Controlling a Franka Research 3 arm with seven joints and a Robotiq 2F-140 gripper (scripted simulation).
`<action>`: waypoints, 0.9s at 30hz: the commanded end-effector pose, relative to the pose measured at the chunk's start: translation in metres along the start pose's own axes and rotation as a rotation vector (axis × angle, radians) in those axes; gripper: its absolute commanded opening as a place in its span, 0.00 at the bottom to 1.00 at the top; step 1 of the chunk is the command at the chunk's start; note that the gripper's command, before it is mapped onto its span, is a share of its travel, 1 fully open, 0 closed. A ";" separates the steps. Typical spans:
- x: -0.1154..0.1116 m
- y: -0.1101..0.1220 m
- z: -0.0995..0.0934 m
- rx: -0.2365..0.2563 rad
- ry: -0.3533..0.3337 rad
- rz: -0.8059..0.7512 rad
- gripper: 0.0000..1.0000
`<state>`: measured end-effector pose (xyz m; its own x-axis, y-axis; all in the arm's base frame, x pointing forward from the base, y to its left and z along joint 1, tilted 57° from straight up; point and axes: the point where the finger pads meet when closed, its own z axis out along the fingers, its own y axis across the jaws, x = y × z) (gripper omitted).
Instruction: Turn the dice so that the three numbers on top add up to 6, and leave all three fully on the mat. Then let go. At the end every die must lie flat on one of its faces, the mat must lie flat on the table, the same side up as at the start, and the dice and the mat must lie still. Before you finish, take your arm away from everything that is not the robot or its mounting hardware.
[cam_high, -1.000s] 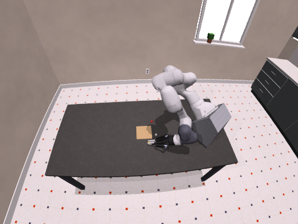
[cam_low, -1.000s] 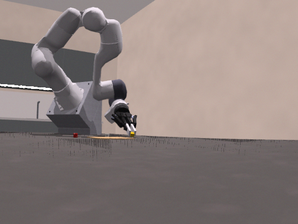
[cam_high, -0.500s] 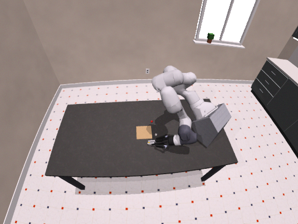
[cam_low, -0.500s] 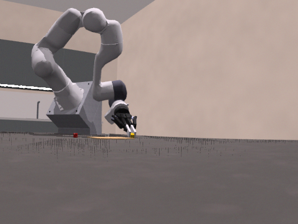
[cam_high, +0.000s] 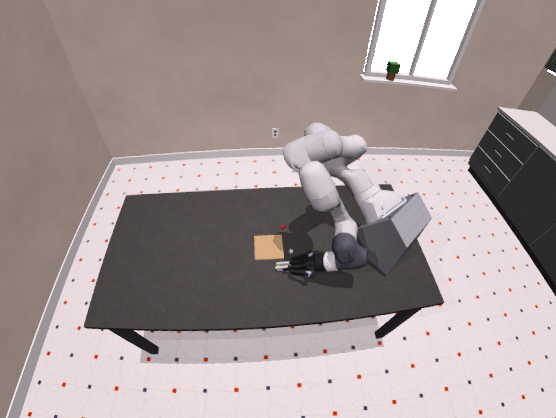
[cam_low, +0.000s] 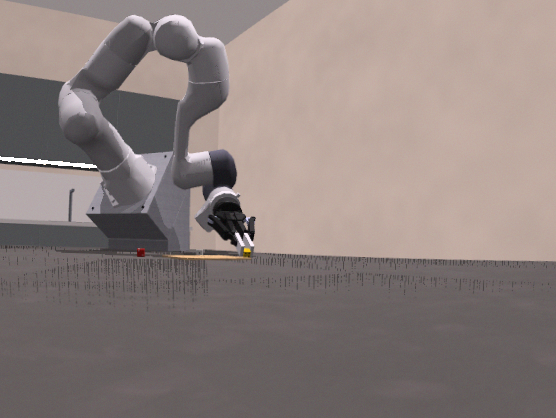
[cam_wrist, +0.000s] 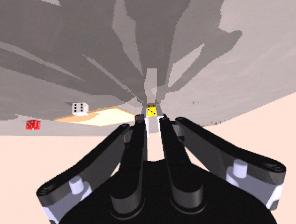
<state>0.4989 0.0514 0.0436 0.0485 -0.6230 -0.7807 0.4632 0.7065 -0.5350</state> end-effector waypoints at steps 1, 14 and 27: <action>0.002 0.001 0.000 -0.001 0.002 0.003 0.07; 0.002 0.001 0.000 -0.001 0.002 0.003 0.07; 0.002 0.001 0.000 -0.001 0.002 0.003 0.14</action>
<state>0.4990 0.0514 0.0436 0.0487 -0.6227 -0.7810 0.4632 0.7068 -0.5347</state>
